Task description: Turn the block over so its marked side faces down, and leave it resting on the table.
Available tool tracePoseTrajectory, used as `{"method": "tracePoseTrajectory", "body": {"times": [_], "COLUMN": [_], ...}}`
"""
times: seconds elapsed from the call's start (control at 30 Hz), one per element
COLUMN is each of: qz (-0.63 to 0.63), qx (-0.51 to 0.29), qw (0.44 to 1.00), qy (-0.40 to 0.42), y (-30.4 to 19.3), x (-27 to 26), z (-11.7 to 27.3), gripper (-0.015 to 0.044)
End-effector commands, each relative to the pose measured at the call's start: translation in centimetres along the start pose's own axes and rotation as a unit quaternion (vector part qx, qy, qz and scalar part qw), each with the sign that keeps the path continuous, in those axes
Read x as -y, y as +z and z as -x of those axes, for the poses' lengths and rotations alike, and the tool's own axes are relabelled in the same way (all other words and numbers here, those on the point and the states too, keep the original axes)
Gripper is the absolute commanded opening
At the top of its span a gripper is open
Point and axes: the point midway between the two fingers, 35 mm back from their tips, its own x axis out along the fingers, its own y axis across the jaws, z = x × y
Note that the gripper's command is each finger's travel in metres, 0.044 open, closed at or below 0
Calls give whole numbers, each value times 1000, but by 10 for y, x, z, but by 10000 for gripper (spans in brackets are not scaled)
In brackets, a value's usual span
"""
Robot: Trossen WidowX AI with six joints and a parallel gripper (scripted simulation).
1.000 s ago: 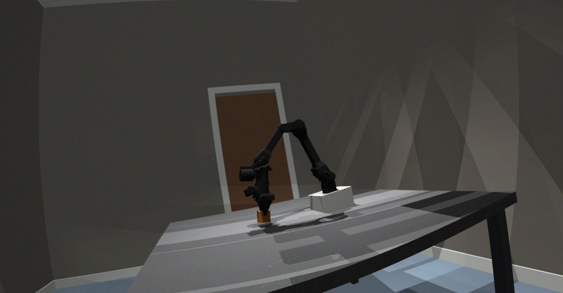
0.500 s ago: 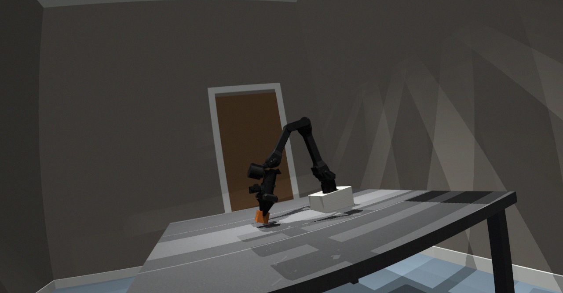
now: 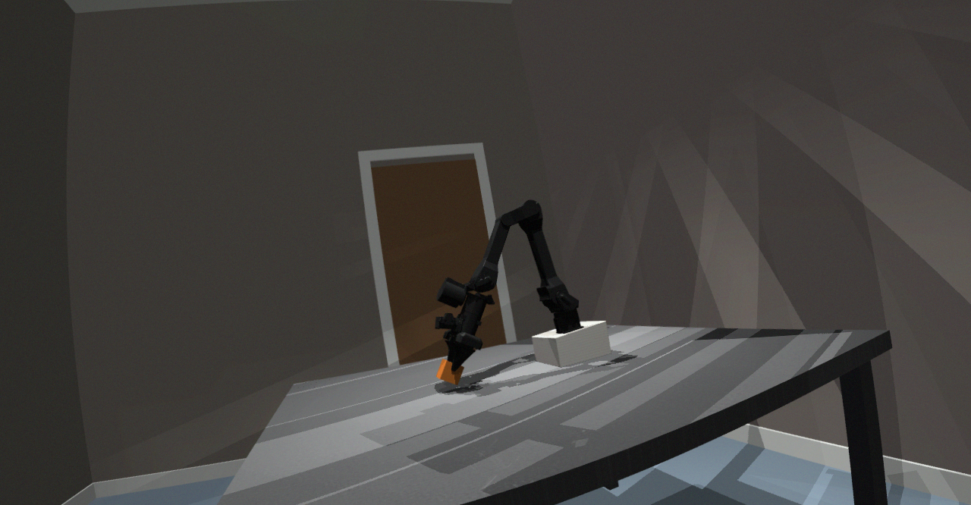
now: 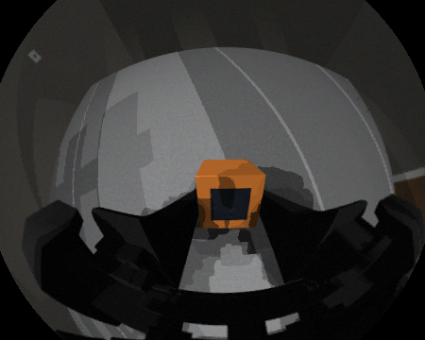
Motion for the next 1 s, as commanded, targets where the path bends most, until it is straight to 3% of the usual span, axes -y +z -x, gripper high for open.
{"method": "tracePoseTrajectory", "body": {"times": [0.0, 0.5, 0.97], "qz": [6, 7, 3], "qx": [18, 118, 209], "qw": [1000, 993, 978], "qy": [-3, -3, -2], "y": [-4, -10, -19], "x": [0, -1, 0], "z": [-9, -33, -30], "gripper": [0, 0, 0]}}
